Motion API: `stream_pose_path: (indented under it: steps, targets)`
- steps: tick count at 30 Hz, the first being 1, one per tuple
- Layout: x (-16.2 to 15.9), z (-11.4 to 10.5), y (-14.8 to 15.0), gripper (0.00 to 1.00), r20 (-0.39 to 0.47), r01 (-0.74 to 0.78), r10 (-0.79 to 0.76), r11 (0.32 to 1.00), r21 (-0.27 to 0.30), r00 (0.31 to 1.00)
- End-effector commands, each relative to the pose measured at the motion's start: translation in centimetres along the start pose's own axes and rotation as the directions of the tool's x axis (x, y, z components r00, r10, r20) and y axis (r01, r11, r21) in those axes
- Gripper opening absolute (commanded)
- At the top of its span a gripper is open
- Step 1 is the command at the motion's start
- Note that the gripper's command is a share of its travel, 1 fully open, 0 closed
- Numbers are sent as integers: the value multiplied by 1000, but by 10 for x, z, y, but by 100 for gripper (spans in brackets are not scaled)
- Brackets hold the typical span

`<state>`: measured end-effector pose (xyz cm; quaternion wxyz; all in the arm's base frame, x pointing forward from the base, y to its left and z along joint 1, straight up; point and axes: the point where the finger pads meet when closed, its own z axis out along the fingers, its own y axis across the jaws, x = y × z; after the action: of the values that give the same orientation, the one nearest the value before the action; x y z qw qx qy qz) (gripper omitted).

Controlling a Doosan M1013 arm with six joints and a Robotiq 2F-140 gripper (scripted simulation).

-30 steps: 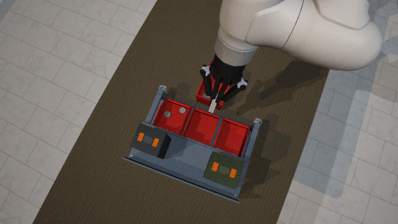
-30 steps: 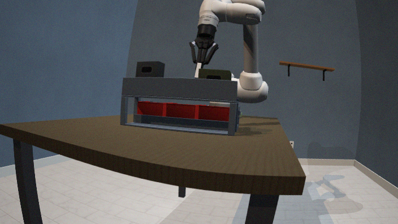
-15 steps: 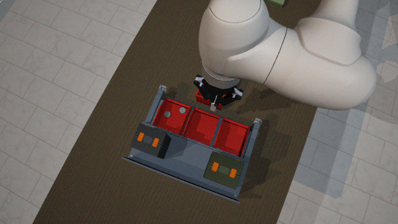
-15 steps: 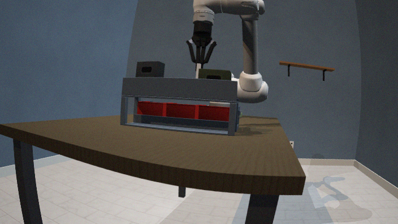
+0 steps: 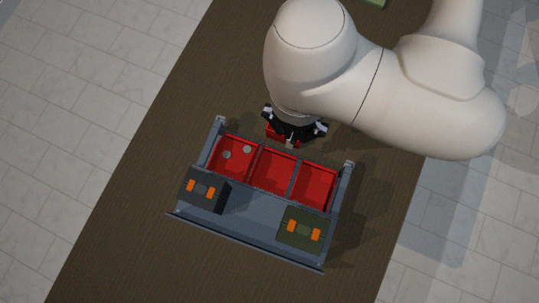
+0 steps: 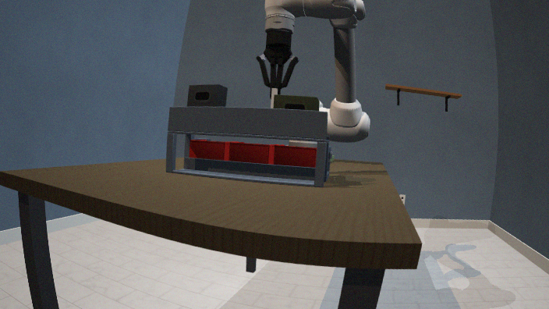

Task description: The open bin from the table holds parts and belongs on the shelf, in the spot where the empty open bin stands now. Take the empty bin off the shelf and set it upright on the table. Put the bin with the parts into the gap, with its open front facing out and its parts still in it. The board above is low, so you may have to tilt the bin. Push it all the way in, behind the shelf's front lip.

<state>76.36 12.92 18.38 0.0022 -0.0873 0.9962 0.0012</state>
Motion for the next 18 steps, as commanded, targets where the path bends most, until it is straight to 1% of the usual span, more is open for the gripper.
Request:
stream_pose_path:
  steps: [1, 4, 14, 17, 18]
  targets:
    - [6, 1, 1, 10, 0, -1, 1, 1000, 0, 1000]
    - [16, 2, 3, 10, 0, -3, 3, 1000, 0, 1000]
    - [93, 14, 16, 10, 0, -20, 20, 1000, 0, 1000]
    - [110, 17, 19, 10, 0, -24, 24, 1000, 0, 1000]
    - [110, 17, 19, 10, 0, -24, 24, 1000, 0, 1000]
